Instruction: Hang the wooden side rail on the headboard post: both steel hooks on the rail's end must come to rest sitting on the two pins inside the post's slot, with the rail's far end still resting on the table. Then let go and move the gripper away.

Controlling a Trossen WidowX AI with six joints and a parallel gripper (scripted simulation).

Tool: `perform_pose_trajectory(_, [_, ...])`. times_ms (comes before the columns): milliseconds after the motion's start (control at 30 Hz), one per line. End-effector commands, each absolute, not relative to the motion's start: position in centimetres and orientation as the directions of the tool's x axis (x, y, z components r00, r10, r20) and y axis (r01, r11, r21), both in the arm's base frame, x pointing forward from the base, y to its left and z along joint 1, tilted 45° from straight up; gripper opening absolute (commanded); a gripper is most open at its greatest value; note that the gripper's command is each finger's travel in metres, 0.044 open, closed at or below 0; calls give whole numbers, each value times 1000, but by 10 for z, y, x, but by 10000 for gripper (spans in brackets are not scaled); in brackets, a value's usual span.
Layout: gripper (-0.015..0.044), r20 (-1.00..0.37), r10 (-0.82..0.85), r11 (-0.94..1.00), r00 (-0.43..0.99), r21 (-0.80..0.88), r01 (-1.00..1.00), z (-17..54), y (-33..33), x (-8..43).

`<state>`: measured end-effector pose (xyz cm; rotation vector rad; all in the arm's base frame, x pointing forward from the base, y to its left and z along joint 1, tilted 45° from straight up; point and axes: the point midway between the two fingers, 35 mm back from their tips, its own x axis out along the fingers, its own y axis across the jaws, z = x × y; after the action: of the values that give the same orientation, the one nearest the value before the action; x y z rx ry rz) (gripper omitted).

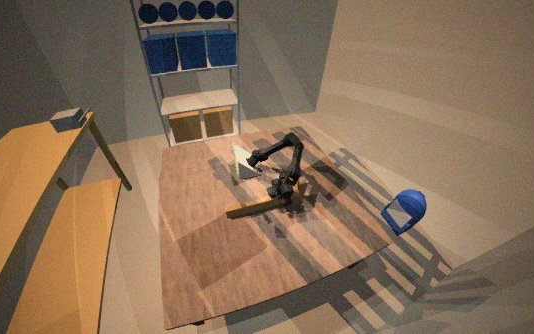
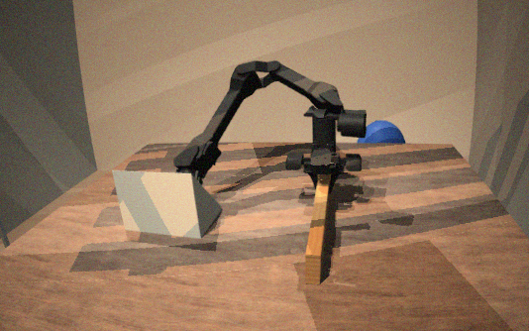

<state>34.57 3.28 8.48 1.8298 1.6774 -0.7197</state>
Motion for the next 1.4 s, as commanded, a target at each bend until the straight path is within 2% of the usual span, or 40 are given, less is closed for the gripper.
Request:
perform_pose_trajectory(0, [0, -707, 702, -77, 86, 45, 996, 88, 32, 348])
perform_pose_trajectory(1367, [0, -707, 702, -77, 86, 45, 996, 91, 35, 348])
